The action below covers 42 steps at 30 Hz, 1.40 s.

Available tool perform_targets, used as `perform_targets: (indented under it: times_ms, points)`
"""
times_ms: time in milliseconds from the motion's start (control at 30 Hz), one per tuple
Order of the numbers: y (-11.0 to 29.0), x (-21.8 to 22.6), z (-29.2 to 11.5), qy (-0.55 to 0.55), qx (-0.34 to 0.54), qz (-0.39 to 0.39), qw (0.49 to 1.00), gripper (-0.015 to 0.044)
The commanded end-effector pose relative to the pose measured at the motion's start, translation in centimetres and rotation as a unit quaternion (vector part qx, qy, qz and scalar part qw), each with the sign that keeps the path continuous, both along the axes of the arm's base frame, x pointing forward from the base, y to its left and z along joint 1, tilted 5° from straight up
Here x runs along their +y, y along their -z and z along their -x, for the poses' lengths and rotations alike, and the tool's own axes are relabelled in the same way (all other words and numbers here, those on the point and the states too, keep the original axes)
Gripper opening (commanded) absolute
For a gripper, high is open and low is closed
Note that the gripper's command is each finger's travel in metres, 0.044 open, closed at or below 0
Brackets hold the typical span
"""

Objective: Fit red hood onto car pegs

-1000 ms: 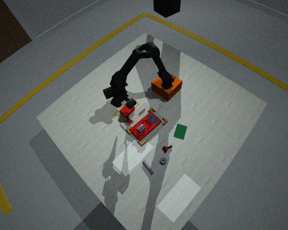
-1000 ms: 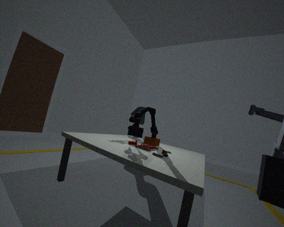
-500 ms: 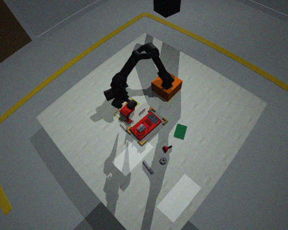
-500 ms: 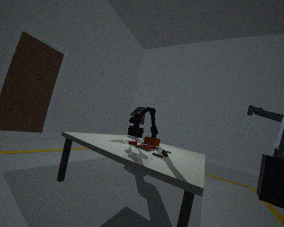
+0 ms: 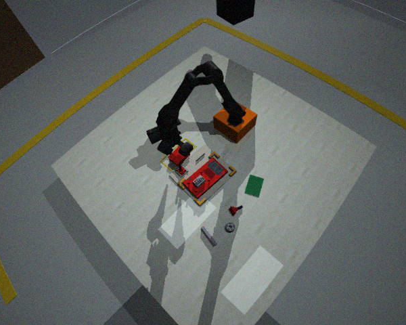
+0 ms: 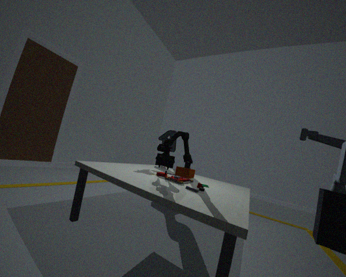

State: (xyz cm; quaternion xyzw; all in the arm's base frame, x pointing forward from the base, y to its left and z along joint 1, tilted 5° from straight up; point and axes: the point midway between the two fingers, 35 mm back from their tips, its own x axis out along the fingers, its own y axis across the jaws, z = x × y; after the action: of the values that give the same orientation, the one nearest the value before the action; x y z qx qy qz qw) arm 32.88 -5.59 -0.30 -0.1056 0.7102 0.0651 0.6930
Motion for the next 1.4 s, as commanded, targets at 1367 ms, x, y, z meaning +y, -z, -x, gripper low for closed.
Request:
perform_targets:
  times_ms: [1367]
  points:
    - [3.3,-0.3,0.1,0.001,0.004,0.001,1.000,0.0440]
